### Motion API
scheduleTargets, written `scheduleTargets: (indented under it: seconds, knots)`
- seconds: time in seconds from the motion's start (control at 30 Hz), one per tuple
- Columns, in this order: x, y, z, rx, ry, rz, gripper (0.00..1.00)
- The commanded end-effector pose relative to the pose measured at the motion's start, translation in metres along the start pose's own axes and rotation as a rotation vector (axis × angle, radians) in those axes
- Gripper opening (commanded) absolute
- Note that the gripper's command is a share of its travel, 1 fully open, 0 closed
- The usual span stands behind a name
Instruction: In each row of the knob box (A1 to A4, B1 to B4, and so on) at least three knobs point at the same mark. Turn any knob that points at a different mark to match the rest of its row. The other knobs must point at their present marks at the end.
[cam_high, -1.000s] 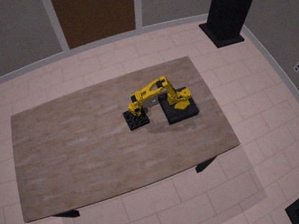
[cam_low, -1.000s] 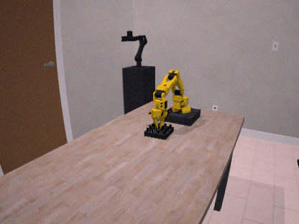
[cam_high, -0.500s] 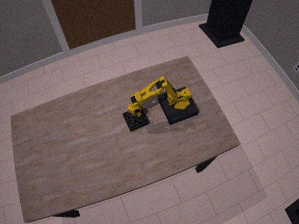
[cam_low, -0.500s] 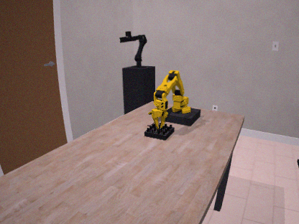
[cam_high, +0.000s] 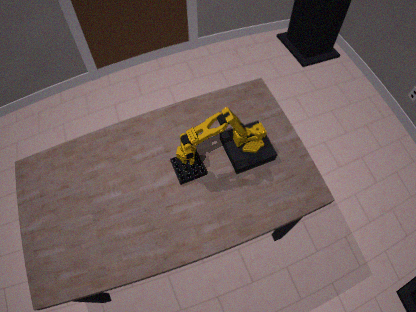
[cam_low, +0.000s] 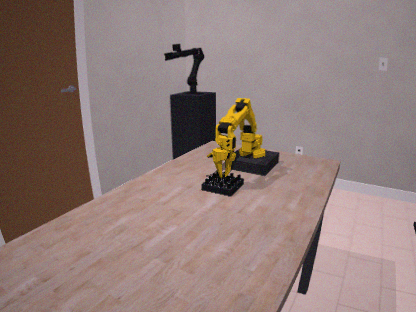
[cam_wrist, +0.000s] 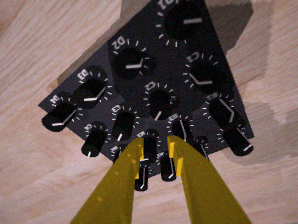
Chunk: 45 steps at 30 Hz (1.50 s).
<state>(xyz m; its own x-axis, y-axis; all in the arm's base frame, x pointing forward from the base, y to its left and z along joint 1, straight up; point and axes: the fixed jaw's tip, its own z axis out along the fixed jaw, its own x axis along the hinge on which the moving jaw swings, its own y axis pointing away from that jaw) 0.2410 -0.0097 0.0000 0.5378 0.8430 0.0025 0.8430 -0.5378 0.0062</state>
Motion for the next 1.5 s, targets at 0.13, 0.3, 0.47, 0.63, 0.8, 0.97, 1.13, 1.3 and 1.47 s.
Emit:
scheduleTargets:
  seconds: [0.13,0.3,0.47,0.63,0.8,0.97,1.13,1.3,1.47]
  knots:
    - [0.008,-0.001,-0.012,0.005,-0.002,-0.01,0.08]
    - [0.009,-0.001,-0.015,0.005,-0.002,-0.01,0.08]
    - [0.01,-0.001,-0.019,0.005,-0.002,-0.01,0.08]
    - [0.01,-0.001,-0.021,0.005,-0.002,-0.01,0.08]
    - [0.011,-0.001,-0.021,0.005,-0.002,-0.01,0.08]
    - [0.009,-0.003,-0.022,0.005,-0.002,-0.01,0.08]
    - [0.004,-0.012,-0.025,0.005,-0.002,-0.01,0.08]
    - [-0.007,-0.028,-0.028,0.005,-0.002,-0.01,0.08]
    - [-0.014,-0.039,-0.028,0.005,-0.002,-0.01,0.08]
